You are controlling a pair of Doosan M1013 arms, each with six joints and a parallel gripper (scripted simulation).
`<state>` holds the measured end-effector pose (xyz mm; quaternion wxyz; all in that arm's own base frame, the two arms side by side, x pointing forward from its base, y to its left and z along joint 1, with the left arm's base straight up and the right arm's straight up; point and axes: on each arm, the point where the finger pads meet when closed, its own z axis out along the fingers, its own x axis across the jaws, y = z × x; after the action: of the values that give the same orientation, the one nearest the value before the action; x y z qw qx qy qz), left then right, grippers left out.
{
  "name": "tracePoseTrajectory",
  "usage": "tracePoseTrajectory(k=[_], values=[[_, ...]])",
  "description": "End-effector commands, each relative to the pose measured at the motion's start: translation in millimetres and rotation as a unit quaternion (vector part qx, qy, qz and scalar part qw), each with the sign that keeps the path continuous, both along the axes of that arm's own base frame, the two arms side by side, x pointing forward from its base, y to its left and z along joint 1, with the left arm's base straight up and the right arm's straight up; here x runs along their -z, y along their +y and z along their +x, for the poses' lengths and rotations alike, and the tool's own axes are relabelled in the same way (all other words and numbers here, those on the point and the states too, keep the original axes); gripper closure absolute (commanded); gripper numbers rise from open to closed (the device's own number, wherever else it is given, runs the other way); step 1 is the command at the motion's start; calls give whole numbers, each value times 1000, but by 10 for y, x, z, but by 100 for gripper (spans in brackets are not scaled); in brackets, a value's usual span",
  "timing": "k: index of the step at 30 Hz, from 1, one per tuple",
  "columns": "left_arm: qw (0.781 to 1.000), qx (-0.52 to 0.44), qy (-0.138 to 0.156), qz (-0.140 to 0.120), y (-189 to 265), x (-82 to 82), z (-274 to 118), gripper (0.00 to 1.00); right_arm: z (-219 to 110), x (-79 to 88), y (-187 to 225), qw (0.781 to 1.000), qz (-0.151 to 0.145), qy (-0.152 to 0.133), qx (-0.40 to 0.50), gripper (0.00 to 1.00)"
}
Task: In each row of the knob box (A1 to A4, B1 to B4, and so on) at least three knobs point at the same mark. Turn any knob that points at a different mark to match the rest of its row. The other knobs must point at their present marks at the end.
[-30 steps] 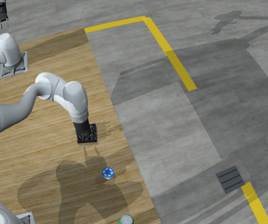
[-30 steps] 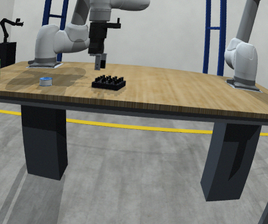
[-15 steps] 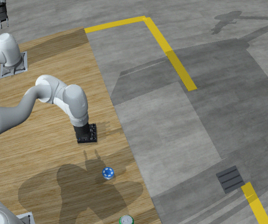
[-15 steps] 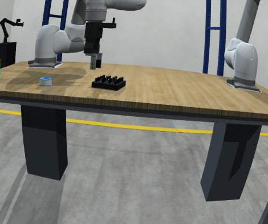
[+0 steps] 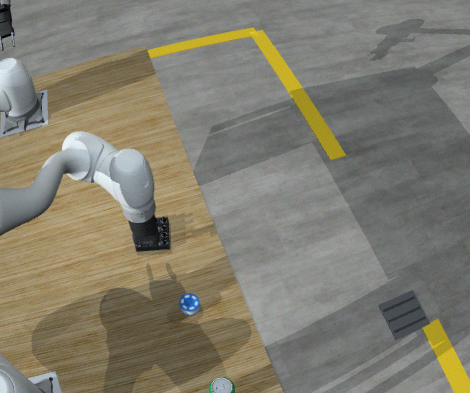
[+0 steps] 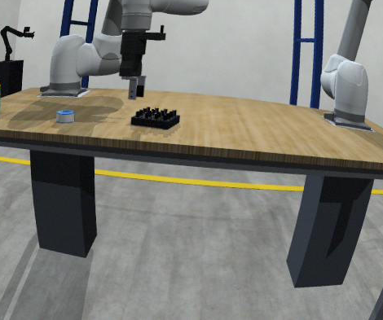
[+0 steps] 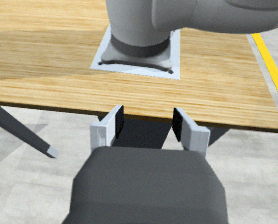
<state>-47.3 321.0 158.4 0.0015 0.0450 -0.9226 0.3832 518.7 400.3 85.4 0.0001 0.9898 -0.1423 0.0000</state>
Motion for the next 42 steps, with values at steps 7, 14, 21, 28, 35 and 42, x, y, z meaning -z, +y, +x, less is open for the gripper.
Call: tracePoseTrajectory(k=[7,14,21,28,35,42], values=[[1000,0,0,1,3,-4,-1,0,3,-7,3,1000,0,0,0,0],[1000,0,0,1,3,-4,-1,0,3,-7,3,1000,0,0,0,0],[1000,0,0,1,3,-4,-1,0,3,-7,3,1000,0,0,0,0],[1000,0,0,1,3,-4,-1,0,18,-10,19,1000,0,0,12,0],[1000,0,0,1,3,-4,-1,0,150,-41,155,993,1,0,115,0],[1000,0,0,1,3,-4,-1,0,305,-79,319,969,1,0,247,0]])
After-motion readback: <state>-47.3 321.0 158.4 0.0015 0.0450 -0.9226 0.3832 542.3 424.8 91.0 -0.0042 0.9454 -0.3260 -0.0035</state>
